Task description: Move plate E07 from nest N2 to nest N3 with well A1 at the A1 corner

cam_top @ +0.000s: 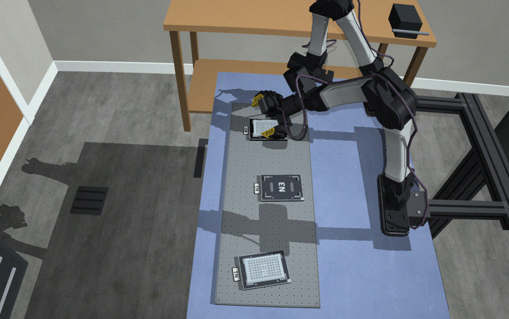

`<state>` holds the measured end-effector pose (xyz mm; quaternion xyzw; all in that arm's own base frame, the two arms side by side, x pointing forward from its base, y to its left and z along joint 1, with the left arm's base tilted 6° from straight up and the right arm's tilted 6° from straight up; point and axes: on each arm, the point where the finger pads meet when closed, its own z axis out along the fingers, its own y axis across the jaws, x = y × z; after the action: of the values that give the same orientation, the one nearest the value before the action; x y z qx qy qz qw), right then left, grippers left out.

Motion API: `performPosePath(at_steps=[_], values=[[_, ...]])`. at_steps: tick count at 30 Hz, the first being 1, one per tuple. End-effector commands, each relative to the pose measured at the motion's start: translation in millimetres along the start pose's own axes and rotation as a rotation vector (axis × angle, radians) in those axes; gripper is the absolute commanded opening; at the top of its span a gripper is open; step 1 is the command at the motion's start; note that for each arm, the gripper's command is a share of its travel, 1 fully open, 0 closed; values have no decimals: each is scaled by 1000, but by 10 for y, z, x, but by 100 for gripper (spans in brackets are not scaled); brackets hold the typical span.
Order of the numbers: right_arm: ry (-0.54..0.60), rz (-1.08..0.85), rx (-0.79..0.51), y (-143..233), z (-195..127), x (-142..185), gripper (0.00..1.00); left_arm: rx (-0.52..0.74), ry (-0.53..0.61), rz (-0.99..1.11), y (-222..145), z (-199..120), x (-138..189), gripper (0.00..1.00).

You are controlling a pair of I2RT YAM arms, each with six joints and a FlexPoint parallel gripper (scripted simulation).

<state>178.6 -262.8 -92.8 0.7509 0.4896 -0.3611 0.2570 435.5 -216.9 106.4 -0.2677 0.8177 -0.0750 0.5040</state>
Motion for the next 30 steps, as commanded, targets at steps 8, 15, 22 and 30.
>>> performPosePath(at_steps=[8,15,22,30], values=[[-5,12,-11,45,-21,-28,100,15,-9,-12,-58,-31,-51,100],[-5,12,-11,45,-21,-28,100,15,-9,-12,-58,-31,-51,100],[46,91,-75,163,-118,49,100,19,-59,-129,1,-46,-187,100],[274,173,-378,392,-918,828,100,-140,-133,-462,1121,242,58,100]])
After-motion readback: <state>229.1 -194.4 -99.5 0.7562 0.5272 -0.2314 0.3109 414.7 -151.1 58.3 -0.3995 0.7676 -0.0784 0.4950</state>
